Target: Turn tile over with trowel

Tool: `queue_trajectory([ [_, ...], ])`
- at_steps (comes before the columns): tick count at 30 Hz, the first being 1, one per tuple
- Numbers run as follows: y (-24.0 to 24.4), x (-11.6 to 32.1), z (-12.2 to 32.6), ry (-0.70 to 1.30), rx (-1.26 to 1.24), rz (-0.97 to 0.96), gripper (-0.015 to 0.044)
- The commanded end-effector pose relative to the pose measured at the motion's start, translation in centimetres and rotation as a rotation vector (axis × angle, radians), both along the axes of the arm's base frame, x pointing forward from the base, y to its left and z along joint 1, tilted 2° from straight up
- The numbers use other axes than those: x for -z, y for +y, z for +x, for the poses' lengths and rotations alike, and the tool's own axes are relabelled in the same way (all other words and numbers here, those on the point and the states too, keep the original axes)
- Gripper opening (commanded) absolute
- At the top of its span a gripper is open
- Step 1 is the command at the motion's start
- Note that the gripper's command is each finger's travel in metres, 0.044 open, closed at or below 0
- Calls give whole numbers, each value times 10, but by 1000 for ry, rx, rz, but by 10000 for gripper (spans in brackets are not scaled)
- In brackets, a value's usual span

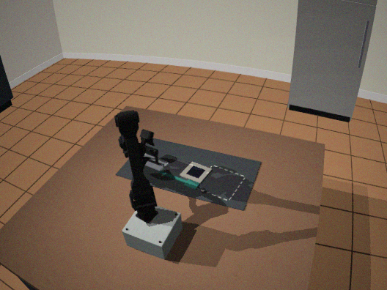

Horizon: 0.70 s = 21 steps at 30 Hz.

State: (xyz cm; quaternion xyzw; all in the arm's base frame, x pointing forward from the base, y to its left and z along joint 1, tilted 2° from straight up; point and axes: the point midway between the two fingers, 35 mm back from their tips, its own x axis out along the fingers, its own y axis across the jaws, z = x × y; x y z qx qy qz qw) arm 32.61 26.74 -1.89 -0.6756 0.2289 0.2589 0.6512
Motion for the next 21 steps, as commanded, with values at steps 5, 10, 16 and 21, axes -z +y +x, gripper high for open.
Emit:
queue_trajectory([
  [5,2,7,11,-4,-3,6,300],
  [10,2,11,16,-4,-3,6,300],
  [16,2,11,16,-4,-3,6,162],
  [21,2,11,16,-4,-3,6,129],
])
